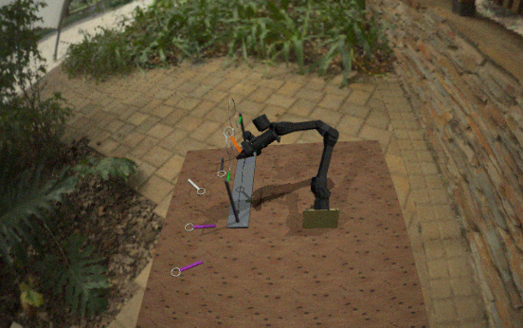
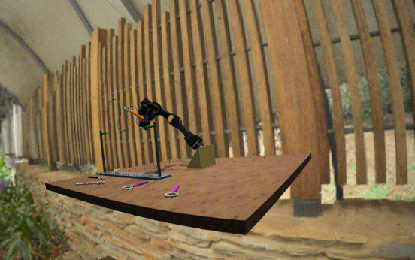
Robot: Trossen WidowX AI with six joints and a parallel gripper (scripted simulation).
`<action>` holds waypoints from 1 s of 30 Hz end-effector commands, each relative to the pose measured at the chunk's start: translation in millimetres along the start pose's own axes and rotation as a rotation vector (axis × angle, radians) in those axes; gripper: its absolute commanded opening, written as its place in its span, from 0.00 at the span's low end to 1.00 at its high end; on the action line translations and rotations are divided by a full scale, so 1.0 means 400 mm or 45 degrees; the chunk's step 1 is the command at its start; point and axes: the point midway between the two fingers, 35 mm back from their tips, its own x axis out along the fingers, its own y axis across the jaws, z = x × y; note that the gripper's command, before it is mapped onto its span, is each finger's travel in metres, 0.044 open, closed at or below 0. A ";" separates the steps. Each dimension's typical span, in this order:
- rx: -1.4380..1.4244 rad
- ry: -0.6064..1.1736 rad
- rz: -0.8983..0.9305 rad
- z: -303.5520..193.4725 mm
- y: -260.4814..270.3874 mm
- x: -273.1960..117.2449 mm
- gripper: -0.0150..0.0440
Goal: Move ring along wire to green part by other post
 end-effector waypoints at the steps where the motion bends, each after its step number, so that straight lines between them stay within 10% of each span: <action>1: -0.083 -0.014 -0.042 0.002 -0.008 0.001 0.00; 30: -0.713 -0.098 -0.401 0.026 -0.089 -0.003 0.00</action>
